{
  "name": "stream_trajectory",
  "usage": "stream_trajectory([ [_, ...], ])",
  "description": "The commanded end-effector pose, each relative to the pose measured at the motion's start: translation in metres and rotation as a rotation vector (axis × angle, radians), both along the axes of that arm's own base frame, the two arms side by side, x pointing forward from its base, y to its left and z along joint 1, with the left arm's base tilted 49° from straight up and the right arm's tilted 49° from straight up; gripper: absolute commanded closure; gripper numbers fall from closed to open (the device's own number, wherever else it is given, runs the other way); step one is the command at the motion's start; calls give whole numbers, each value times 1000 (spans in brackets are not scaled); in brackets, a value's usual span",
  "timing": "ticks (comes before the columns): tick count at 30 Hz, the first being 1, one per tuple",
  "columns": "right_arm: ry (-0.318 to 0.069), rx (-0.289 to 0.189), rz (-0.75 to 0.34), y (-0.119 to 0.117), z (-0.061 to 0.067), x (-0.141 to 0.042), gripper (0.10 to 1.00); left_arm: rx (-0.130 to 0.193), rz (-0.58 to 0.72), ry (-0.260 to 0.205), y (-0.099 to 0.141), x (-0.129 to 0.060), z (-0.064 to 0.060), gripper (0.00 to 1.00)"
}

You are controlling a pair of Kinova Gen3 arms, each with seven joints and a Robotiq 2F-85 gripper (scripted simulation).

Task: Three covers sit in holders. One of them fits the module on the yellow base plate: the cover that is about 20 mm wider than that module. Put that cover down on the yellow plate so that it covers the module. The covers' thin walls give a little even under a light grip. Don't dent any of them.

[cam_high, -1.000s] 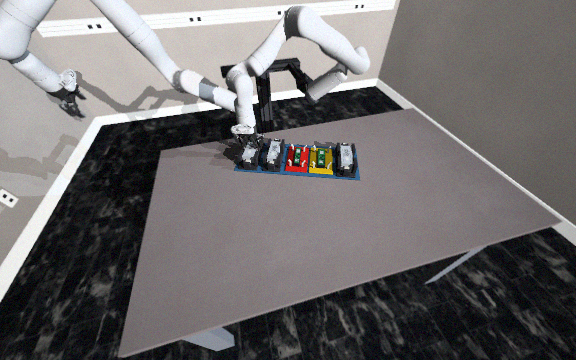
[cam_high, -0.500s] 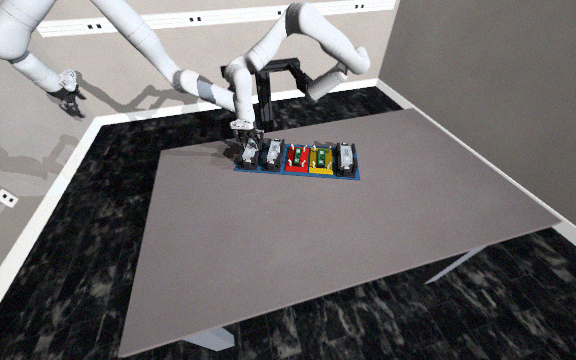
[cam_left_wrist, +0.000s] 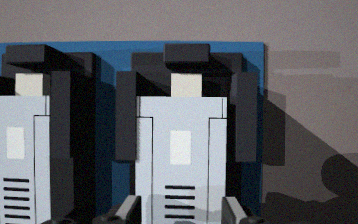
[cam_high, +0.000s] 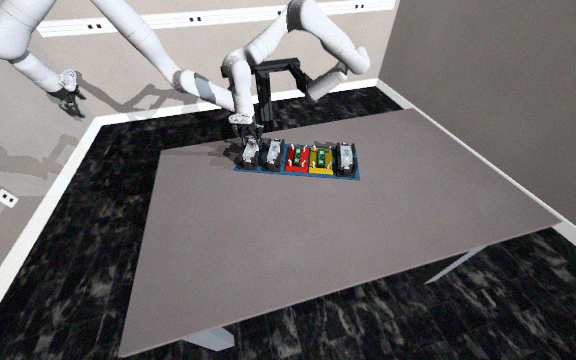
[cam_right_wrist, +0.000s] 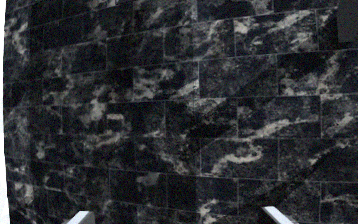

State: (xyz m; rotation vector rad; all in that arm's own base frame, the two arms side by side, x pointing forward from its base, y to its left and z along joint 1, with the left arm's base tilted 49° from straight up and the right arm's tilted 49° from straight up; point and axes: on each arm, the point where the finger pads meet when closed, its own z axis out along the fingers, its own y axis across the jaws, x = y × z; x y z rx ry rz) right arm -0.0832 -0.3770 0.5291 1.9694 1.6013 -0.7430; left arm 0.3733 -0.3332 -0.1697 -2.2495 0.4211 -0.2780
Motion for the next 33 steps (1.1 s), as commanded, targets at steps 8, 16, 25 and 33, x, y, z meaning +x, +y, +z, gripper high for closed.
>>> stream_trajectory([
  [8,-1,-1,-1,0,0,0,100,-3,-2,-1,-2,0,1,991],
  [16,-1,-1,-1,0,0,0,100,-3,-2,-1,-2,0,1,991],
  [25,-1,-1,-1,0,0,0,100,-3,-2,-1,-2,0,1,1000],
  [33,-1,-1,-1,0,0,0,100,-3,-2,-1,-2,0,1,1000],
])
